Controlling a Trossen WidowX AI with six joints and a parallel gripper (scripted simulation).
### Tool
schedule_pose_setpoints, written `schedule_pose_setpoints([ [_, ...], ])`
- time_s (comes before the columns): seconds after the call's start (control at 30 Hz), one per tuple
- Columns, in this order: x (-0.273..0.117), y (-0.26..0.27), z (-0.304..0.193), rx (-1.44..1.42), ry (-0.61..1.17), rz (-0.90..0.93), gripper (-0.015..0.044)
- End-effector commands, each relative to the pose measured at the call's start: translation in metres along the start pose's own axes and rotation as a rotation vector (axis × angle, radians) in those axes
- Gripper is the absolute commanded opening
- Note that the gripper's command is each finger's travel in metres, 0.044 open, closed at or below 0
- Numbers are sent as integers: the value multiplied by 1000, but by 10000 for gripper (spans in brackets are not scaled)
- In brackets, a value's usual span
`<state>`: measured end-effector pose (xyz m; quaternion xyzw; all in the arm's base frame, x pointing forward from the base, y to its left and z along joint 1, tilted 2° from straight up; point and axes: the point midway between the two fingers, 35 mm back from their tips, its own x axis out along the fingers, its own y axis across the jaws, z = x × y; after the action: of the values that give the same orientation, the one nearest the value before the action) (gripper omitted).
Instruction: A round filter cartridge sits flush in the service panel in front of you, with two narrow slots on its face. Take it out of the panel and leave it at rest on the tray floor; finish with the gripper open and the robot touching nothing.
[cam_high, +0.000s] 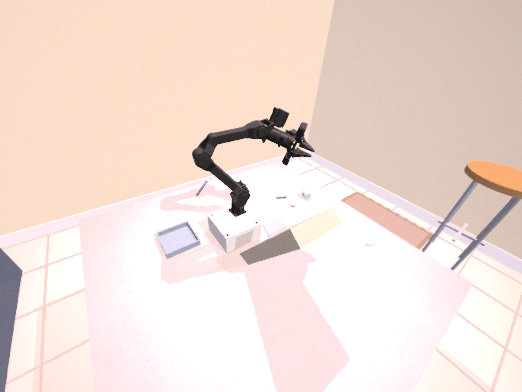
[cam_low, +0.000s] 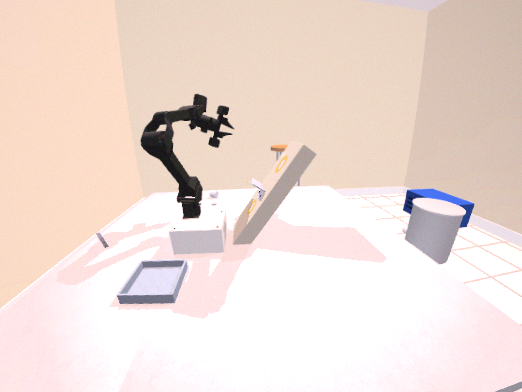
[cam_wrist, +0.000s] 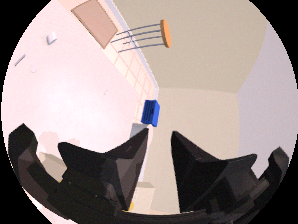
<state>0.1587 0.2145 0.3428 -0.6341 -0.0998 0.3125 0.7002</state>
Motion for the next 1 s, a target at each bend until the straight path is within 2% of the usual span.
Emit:
schedule_pose_setpoints([
  [0.0,18,6,-33,93,98,37,110],
  [0.37,34,15,-147,456,388,63,110],
  [0.77,-7,39,-266,938,671,-30,110],
  [0.97,-16,43,-279,1002,702,-53,110],
])
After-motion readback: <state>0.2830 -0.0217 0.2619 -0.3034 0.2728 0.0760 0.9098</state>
